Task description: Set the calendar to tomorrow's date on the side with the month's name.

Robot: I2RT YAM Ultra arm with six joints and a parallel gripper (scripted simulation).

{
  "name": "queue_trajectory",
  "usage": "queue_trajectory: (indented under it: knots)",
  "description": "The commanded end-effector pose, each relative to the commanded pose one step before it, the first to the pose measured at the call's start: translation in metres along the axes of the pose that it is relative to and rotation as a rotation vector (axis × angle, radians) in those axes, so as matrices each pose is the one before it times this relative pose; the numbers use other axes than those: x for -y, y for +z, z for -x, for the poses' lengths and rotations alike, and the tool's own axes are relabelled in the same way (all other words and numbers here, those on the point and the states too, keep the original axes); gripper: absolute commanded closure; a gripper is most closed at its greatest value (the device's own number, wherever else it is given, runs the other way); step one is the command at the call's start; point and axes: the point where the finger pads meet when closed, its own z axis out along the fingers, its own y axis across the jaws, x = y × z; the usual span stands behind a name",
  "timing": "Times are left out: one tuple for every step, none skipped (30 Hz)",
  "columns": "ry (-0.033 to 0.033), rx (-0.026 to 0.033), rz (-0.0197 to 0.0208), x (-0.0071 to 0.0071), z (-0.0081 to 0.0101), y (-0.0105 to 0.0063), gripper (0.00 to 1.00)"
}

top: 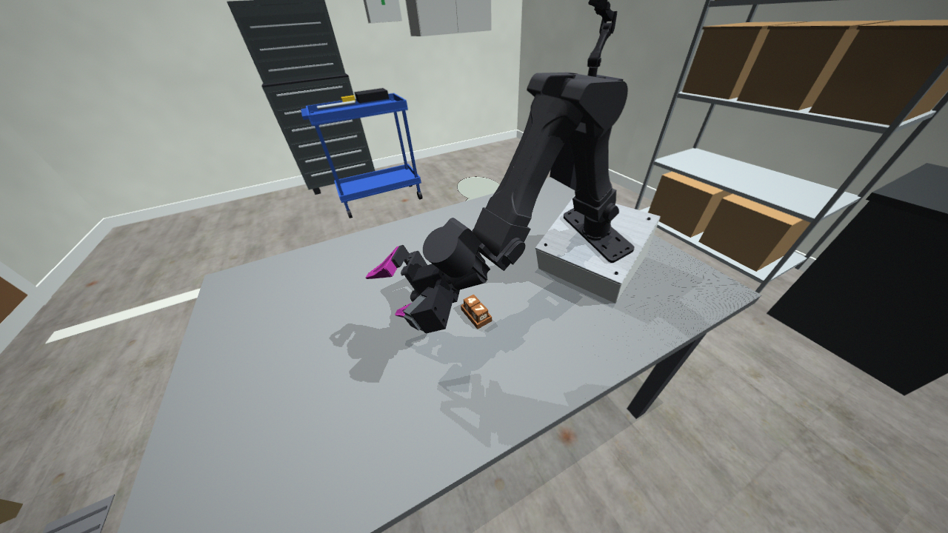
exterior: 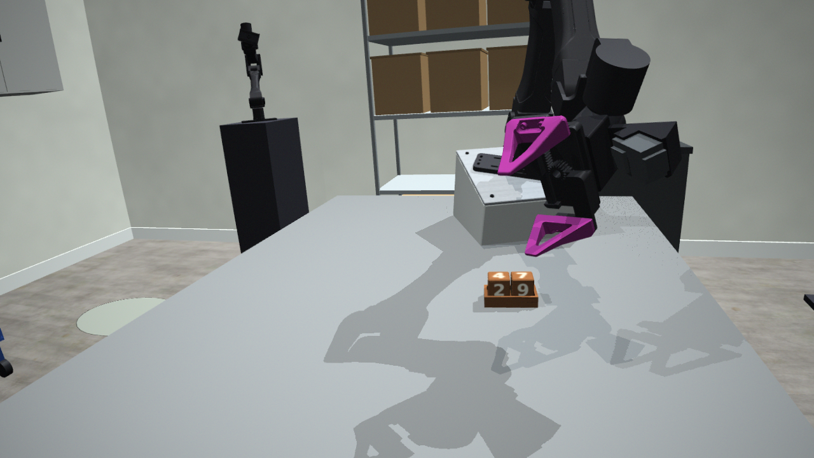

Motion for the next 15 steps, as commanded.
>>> queue_trajectory:
  knots:
    - [0.05121,0.01535,0.17529,-0.01925,-0.0059,-0.00191,0.0]
    - [0.00928,-0.00608,0.02501,-0.00188,-0.00381,0.00085,0.0]
    - [0.01545,-0.01033,0.03848,-0.00286,-0.00601,0.00099,0.0]
    - [0.01149,-0.00778,0.02653,-0.00192,-0.00425,0.0005,0.0]
    - [0.0,0.0,0.0,0.0,0.0,0.0,0.0]
    - [0.0,0.0,0.0,0.0,0.0,0.0,0.0]
    - [0.03136,-0.0215,0.06561,-0.00474,-0.0108,0.00037,0.0]
    - [0.0251,-0.01729,0.04699,-0.00328,-0.00803,-0.00028,0.0]
    - [0.01046,-0.00719,0.01842,-0.00125,-0.00322,-0.00021,0.0]
    - [0.02534,-0.0174,0.04231,-0.0029,-0.0075,-0.00083,0.0]
    - [0.01403,-0.00959,0.02215,-0.00149,-0.00401,-0.00056,0.0]
    - [0.02482,-0.01689,0.03733,-0.00253,-0.00684,-0.00122,0.0]
    - [0.01783,-0.01204,0.02549,-0.00171,-0.00476,-0.00098,0.0]
    - [0.02287,-0.01535,0.03129,-0.00212,-0.00592,-0.00141,0.0]
    - [0.02136,-0.01421,0.02792,-0.0019,-0.00536,-0.00142,0.0]
